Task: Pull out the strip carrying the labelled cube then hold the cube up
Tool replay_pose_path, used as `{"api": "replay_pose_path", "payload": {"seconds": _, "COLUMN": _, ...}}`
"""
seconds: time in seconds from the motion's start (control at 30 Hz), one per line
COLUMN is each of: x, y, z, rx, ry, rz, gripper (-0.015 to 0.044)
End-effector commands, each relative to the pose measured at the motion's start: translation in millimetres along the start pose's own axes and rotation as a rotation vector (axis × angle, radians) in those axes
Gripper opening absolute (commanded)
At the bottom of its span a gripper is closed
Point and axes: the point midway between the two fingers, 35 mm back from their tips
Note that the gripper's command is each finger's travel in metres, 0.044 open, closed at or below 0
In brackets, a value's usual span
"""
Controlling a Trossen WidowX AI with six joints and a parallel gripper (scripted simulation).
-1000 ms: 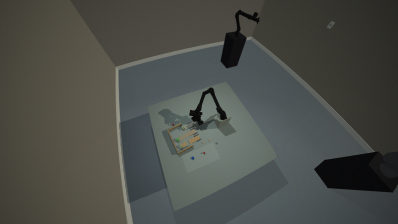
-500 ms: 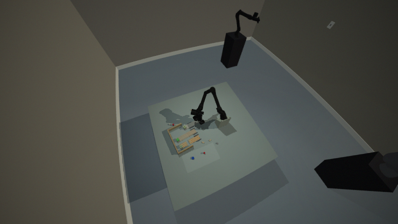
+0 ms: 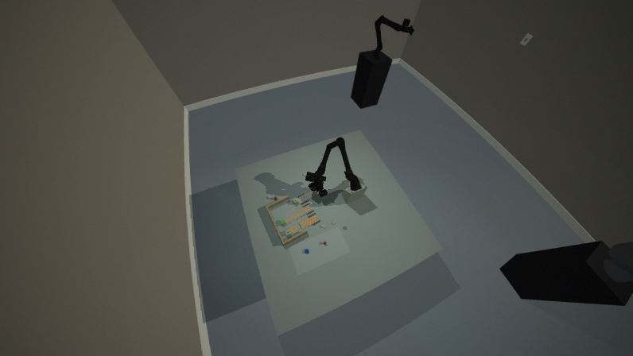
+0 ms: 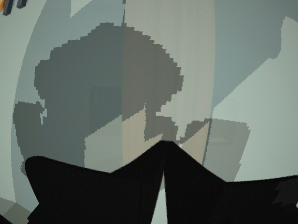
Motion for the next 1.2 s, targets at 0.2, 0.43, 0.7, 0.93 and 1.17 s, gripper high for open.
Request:
{"api": "replay_pose_path", "payload": {"seconds": 0.2, "x": 6, "y": 2, "z": -14, "rx": 0.004, "ry": 0.038, "rz": 0.006, "gripper": 0.0000}}
{"api": "replay_pose_path", "payload": {"seconds": 0.43, "x": 6, "y": 2, "z": -14, "rx": 0.004, "ry": 0.038, "rz": 0.006, "gripper": 0.0000}}
{"api": "replay_pose_path", "payload": {"seconds": 0.7, "x": 6, "y": 2, "z": -14, "rx": 0.004, "ry": 0.038, "rz": 0.006, "gripper": 0.0000}}
{"api": "replay_pose_path", "payload": {"seconds": 0.93, "x": 6, "y": 2, "z": -14, "rx": 0.004, "ry": 0.038, "rz": 0.006, "gripper": 0.0000}}
{"api": "replay_pose_path", "payload": {"seconds": 1.17, "x": -14, "y": 1, "z": -1, "rx": 0.004, "ry": 0.016, "rz": 0.007, "gripper": 0.0000}}
Point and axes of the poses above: the point midway between the two fingers, 35 mm back from their tips, its own x axis out along the fingers, its own y axis across the jaws, z = x × y, and after that the axes turned 6 degrees about -x, right-handed
